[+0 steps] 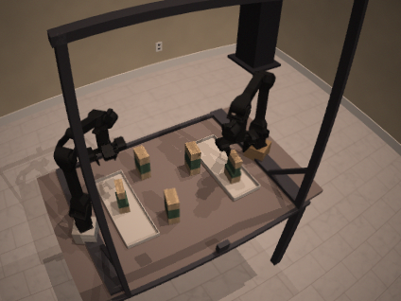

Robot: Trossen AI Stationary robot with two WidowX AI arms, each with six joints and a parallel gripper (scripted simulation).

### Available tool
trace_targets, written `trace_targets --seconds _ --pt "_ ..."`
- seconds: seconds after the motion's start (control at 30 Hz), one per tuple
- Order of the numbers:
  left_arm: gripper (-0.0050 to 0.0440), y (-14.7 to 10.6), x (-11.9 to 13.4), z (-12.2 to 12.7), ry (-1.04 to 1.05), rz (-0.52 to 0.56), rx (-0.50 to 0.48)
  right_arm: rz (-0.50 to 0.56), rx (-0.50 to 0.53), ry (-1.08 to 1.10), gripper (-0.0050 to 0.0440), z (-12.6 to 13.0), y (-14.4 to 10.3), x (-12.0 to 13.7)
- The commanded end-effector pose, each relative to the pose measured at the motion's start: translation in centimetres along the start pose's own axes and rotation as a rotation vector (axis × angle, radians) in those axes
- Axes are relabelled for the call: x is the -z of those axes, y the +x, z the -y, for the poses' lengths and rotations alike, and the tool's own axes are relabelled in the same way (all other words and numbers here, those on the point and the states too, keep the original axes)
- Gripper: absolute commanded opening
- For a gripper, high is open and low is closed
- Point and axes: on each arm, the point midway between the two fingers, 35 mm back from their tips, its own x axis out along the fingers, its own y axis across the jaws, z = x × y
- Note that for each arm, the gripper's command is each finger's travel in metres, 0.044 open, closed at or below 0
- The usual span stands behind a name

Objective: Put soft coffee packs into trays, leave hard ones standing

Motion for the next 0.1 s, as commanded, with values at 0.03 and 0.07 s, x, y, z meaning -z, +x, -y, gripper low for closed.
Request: trace_targets --seconds 0.03,0.07 --pt "0.0358 -0.69 0.14 -0.18 0.003 -0.017 -0.024 -0.009 -0.016 0.006 0.0363 -0.19 -0.46 0.05" --pt "0.0358 -0.69 0.14 -0.18 0.003 -0.017 -0.024 -0.009 -0.016 0.006 0.0363 -0.19 -0.46 0.05"
